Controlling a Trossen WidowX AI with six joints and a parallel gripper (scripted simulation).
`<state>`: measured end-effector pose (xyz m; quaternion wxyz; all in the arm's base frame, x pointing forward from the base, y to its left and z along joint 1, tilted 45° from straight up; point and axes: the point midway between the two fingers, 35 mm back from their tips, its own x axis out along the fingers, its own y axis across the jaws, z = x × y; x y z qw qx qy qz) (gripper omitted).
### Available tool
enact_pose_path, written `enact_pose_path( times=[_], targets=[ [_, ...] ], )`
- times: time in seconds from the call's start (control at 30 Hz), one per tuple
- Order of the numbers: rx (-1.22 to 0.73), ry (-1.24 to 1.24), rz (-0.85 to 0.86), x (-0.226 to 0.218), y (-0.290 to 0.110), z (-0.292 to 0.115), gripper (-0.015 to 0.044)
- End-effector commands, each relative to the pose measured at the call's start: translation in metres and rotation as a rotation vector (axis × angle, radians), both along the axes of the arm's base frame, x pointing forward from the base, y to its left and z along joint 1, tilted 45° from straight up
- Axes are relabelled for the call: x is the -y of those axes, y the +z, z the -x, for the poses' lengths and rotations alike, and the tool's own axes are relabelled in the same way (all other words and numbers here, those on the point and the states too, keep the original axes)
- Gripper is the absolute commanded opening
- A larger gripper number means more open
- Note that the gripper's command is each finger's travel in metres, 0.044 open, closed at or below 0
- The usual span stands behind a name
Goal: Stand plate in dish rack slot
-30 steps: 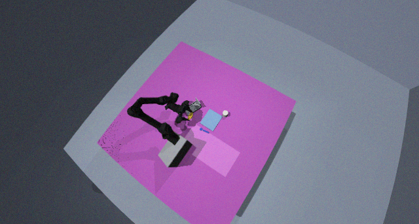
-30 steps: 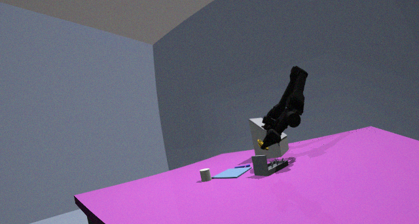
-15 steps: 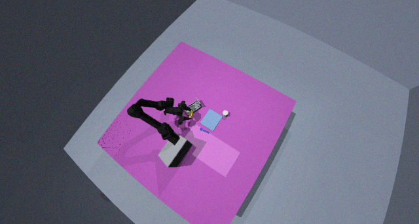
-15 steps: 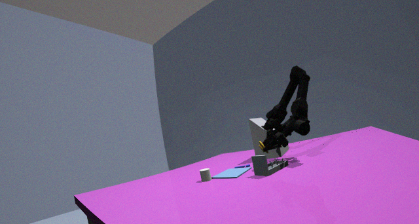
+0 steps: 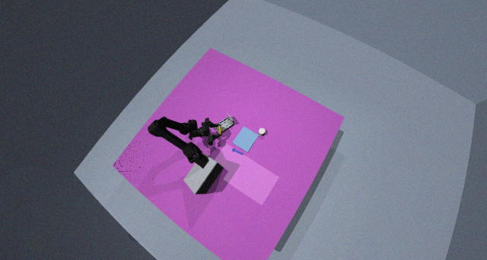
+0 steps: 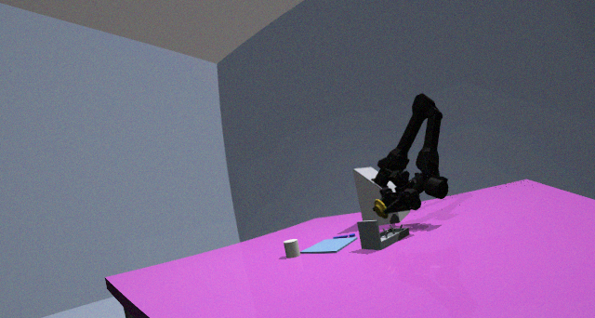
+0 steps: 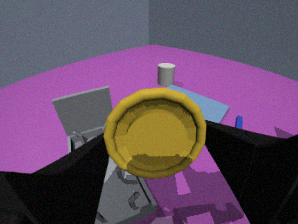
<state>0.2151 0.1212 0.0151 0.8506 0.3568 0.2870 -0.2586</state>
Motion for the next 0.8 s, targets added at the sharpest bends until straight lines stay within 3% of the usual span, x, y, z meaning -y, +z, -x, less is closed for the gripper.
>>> enact_pose_path(
  times=[0.0, 0.57, 0.77],
  targets=[
    [0.069, 0.014, 0.017, -0.001, 0.003, 0.003, 0.0],
    [0.412, 0.112, 0.008, -0.02, 0.03, 0.022, 0.0],
    [0.425, 0.115, 0.006, -0.02, 0.031, 0.023, 0.0]
  ],
)
